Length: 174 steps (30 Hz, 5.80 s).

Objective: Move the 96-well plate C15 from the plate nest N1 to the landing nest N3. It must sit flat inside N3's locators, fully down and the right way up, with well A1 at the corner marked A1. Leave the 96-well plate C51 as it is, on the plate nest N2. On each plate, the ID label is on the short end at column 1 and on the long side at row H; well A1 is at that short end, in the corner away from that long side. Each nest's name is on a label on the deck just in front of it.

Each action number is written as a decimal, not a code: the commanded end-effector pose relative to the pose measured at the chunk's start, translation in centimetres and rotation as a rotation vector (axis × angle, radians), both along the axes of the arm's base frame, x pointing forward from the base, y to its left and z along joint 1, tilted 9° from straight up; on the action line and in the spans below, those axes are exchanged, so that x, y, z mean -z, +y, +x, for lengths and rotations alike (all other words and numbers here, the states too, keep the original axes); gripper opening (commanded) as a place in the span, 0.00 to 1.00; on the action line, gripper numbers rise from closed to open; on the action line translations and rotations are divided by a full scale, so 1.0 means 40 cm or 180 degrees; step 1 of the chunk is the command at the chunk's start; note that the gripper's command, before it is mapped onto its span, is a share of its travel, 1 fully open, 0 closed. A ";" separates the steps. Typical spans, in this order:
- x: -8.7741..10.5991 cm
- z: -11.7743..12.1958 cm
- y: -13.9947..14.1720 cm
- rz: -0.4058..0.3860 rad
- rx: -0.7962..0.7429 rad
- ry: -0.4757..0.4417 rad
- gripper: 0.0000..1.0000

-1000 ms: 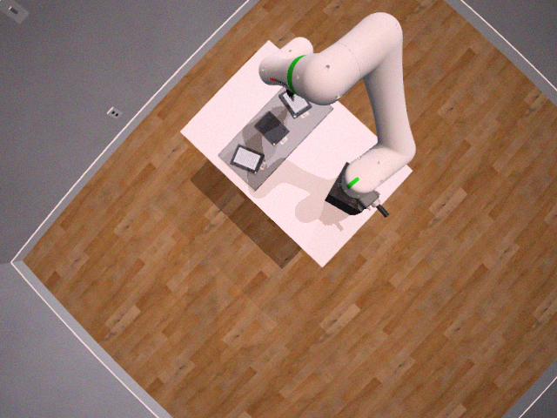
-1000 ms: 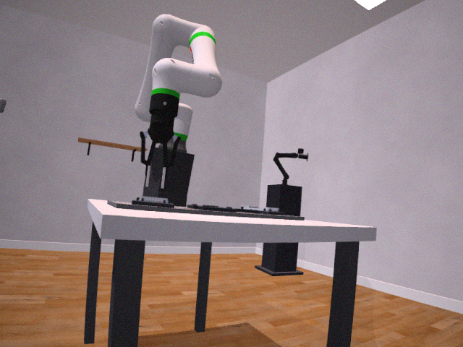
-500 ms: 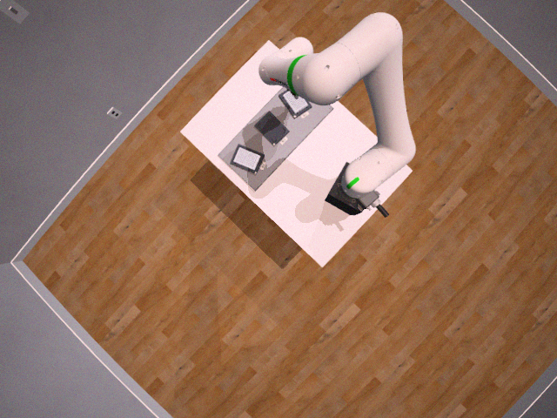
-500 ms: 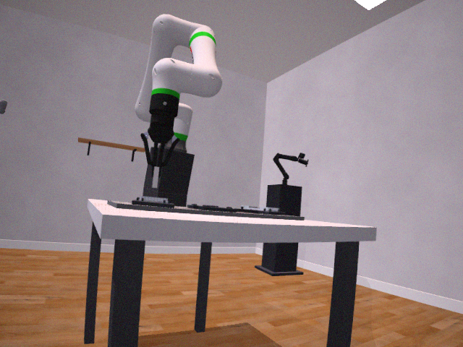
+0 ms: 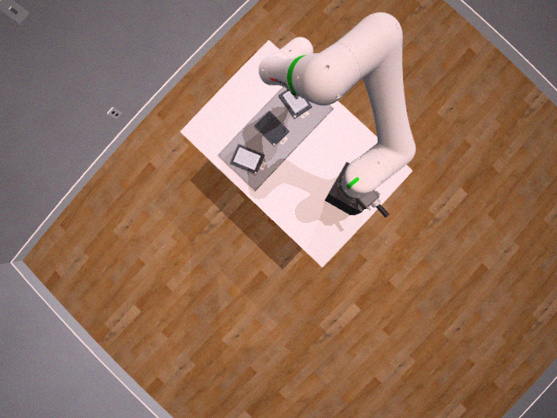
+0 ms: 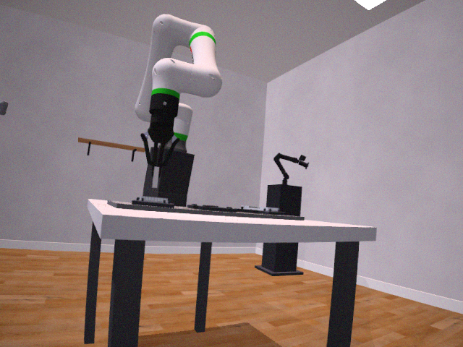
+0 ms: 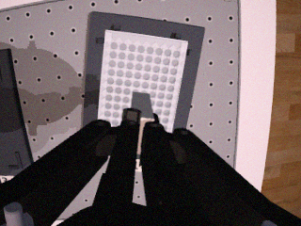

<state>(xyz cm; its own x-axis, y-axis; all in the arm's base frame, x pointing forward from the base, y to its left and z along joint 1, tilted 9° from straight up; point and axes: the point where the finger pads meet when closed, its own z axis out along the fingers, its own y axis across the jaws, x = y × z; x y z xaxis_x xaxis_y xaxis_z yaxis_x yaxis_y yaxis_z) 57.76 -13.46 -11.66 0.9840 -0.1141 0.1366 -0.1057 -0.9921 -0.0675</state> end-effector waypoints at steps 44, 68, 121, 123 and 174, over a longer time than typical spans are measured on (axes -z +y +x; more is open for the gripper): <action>0.001 0.001 0.000 -0.0001 0.0000 -0.0001 0.66; 0.028 0.005 0.001 0.0000 0.0000 -0.0001 0.66; 0.064 0.010 0.003 0.0000 0.0000 -0.0001 0.66; 0.064 0.010 0.003 0.0000 0.0000 -0.0001 0.66; 0.064 0.010 0.003 0.0000 0.0000 -0.0001 0.59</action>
